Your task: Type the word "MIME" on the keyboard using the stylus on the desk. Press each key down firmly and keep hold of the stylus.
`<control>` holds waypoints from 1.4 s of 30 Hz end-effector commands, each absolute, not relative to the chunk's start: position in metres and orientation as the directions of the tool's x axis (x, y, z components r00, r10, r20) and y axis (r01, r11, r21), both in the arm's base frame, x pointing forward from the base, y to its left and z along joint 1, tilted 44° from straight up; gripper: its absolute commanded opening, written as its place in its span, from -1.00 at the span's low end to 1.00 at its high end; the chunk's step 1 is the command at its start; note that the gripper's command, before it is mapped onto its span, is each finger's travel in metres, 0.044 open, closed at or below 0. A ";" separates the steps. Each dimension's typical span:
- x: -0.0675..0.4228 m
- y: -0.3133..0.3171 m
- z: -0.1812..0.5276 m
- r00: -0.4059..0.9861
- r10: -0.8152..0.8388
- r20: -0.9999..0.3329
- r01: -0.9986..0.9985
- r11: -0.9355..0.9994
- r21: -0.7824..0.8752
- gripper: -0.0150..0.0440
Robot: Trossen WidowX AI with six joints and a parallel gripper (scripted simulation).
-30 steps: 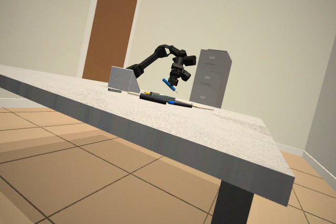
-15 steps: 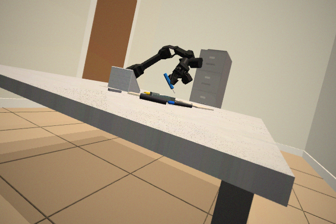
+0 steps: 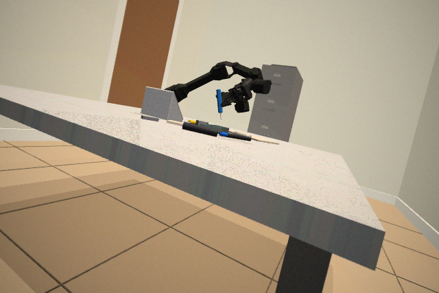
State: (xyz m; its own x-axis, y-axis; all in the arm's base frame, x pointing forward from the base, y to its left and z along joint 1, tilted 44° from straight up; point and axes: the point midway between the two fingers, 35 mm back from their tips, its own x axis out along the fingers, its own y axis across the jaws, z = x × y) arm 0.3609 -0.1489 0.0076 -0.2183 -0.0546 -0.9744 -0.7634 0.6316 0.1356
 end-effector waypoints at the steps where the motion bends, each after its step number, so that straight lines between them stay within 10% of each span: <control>1: 0.363 -0.157 0.004 -0.263 -0.091 -0.961 -0.803 0.573 0.165 -0.49; 32: 0.366 -0.150 -0.029 -0.370 -0.170 -0.913 -0.869 0.411 0.275 -0.49; 42: 0.369 -0.150 -0.031 -0.369 -0.170 -0.914 -0.869 0.411 0.275 -0.22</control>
